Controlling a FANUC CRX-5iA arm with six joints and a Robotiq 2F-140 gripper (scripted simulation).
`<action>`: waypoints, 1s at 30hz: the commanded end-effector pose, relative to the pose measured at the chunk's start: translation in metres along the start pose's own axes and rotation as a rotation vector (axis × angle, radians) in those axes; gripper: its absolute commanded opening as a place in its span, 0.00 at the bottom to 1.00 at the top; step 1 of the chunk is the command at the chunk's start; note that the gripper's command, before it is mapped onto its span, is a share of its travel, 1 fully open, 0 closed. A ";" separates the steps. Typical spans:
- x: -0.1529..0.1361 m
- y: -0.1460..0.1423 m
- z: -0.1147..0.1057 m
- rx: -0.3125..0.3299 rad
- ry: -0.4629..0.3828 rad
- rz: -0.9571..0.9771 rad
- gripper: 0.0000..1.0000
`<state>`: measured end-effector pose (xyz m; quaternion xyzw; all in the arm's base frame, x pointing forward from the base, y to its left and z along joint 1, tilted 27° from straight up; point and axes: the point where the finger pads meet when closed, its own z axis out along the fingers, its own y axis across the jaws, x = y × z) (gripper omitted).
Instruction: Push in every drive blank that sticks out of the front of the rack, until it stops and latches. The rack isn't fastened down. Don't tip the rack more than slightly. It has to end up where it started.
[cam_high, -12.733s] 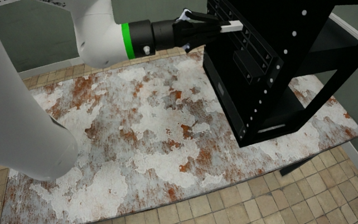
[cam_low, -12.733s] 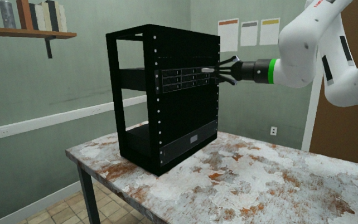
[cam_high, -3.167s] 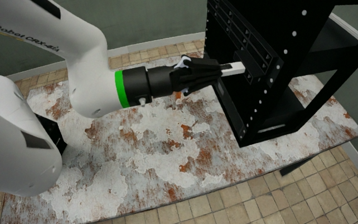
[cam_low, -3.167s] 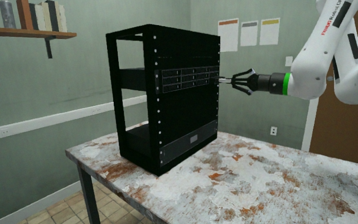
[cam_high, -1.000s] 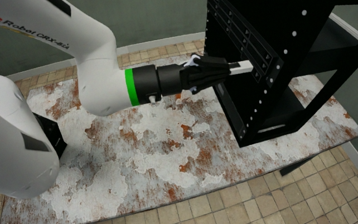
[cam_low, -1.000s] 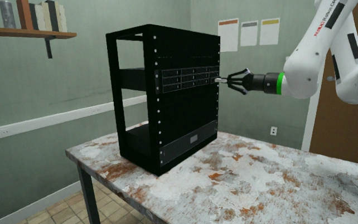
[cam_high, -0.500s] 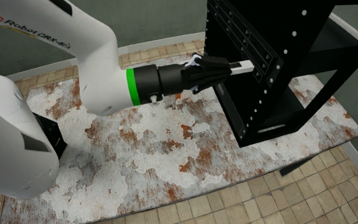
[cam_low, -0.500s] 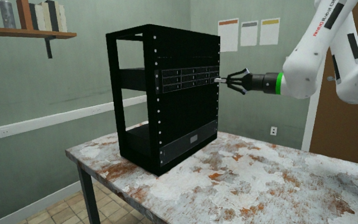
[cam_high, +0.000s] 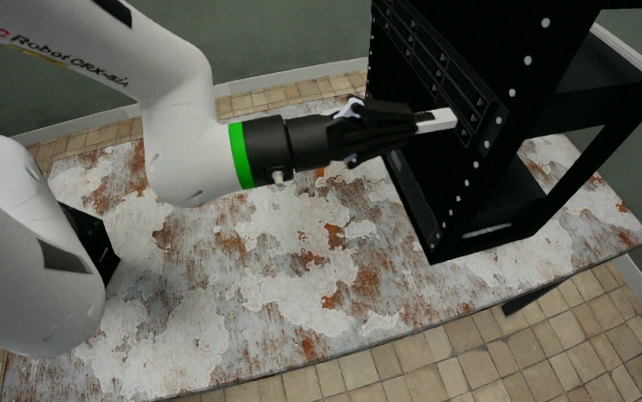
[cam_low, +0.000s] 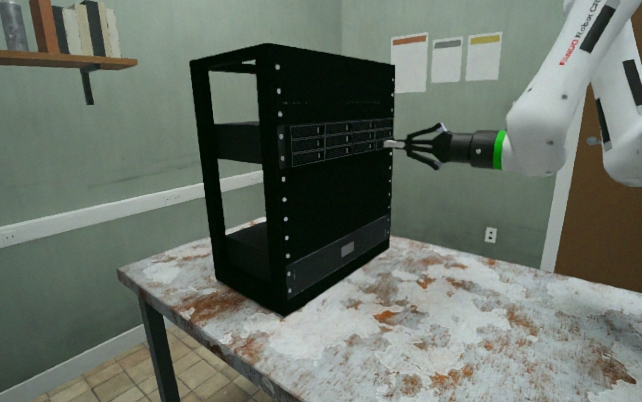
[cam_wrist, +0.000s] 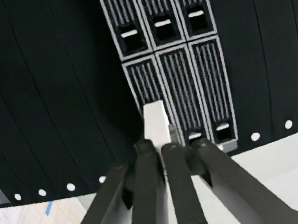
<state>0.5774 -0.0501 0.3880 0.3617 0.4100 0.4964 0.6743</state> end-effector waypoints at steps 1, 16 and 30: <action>0.000 0.001 0.000 -0.001 0.000 0.000 0.10; 0.000 0.001 0.003 -0.001 0.000 0.000 0.10; 0.000 0.001 0.004 -0.001 0.000 0.000 0.10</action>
